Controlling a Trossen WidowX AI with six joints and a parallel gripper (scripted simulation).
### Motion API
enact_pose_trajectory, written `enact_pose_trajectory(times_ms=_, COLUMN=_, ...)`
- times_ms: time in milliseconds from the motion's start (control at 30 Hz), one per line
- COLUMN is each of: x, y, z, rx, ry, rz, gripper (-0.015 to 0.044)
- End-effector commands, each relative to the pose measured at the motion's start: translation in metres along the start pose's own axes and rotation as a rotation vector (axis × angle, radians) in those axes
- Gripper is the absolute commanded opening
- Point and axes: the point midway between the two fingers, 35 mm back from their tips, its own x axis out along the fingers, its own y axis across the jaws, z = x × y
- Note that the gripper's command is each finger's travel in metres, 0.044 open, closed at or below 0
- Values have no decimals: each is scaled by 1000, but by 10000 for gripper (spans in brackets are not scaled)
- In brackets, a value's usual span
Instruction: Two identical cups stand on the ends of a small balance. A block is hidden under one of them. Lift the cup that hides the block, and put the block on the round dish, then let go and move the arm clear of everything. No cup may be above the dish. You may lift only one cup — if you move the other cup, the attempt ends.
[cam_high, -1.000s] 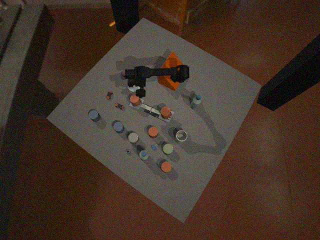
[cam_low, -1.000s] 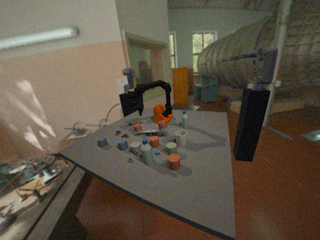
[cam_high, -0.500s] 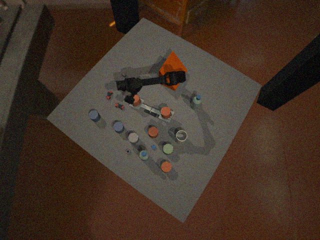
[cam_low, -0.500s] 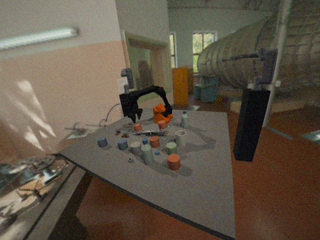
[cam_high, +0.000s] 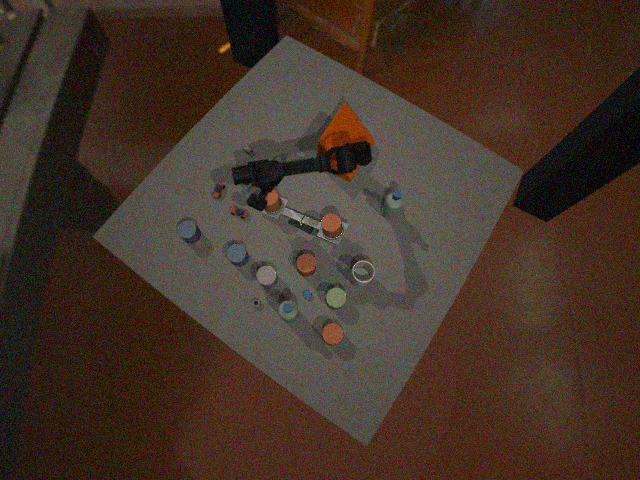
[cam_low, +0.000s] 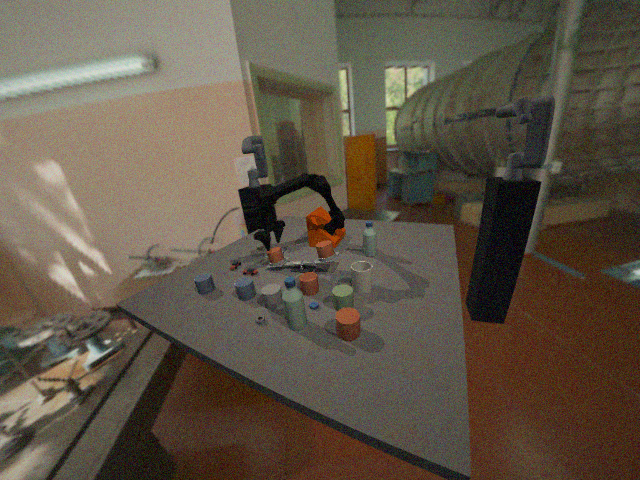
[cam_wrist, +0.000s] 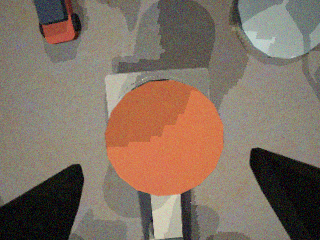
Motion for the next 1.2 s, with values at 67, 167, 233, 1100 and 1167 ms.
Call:
enact_pose_trajectory(times_ms=67, x=10, y=0, z=-1, rx=6, ry=6, rz=-3, gripper=440)
enact_pose_trajectory(times_ms=167, x=15, y=0, z=-1, rx=6, ry=6, rz=-2, gripper=440)
enact_pose_trajectory(times_ms=233, x=19, y=0, z=0, rx=5, ry=6, rz=-3, gripper=440)
enact_pose_trajectory(times_ms=1100, x=61, y=0, z=-2, rx=5, ry=9, rz=-2, gripper=440)
enact_pose_trajectory(times_ms=1167, x=63, y=-1, z=-2, rx=5, ry=9, rz=-2, gripper=440)
